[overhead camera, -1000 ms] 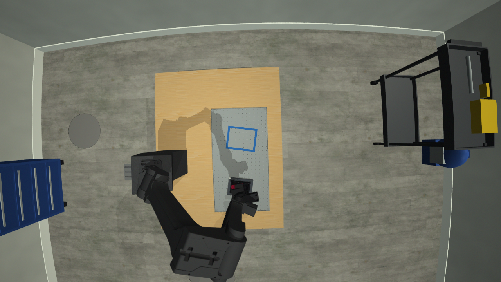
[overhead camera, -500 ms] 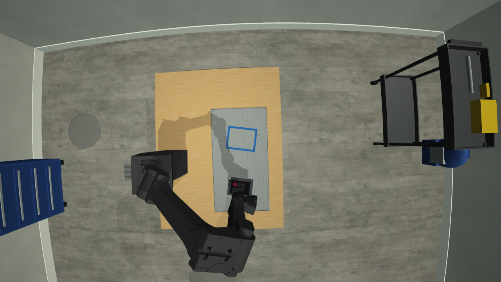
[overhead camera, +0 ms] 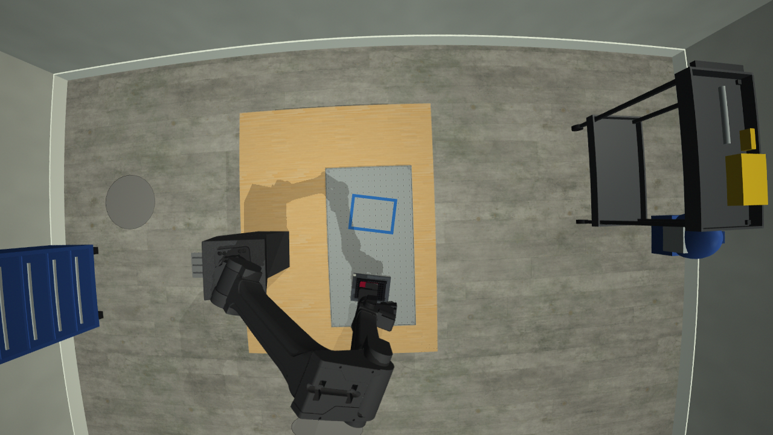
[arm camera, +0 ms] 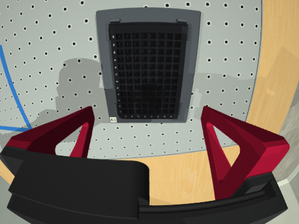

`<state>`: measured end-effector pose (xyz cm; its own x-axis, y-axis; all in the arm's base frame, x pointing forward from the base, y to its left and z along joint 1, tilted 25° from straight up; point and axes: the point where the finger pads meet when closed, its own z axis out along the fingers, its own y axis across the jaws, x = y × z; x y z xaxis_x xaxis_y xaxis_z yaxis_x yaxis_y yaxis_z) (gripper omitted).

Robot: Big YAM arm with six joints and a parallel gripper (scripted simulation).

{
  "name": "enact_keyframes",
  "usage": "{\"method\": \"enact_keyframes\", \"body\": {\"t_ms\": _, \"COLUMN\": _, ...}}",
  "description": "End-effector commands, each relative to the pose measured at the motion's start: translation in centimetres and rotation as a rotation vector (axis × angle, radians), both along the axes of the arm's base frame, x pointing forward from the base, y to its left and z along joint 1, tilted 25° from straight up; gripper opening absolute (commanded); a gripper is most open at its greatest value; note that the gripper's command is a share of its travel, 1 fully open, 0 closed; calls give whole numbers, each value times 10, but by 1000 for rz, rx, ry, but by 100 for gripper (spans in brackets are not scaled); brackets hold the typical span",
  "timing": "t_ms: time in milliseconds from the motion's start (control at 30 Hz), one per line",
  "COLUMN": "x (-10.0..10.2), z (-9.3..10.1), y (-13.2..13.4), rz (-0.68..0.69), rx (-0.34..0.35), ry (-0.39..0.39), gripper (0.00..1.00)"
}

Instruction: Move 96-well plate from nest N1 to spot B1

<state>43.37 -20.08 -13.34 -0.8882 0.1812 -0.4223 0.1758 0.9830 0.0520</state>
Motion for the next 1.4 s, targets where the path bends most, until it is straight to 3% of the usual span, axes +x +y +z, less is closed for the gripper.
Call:
{"method": "enact_keyframes", "body": {"t_ms": 0, "x": 9, "z": 17, "y": -8, "rz": -14, "rx": -14, "ry": -36, "gripper": 100}}
{"method": "enact_keyframes", "body": {"t_ms": 733, "x": 9, "z": 17, "y": -8, "rz": -14, "rx": -14, "ry": -36, "gripper": 100}}
{"method": "enact_keyframes", "body": {"t_ms": 833, "x": 10, "z": 10, "y": -7, "rz": -13, "rx": -12, "ry": -34, "gripper": 100}}
{"method": "enact_keyframes", "body": {"t_ms": 867, "x": 7, "z": -1, "y": -4, "rz": -9, "rx": -4, "ry": -18, "gripper": 100}}
{"method": "enact_keyframes", "body": {"t_ms": 1367, "x": 18, "z": -22, "y": -1, "rz": -4, "rx": -4, "ry": -17, "gripper": 100}}
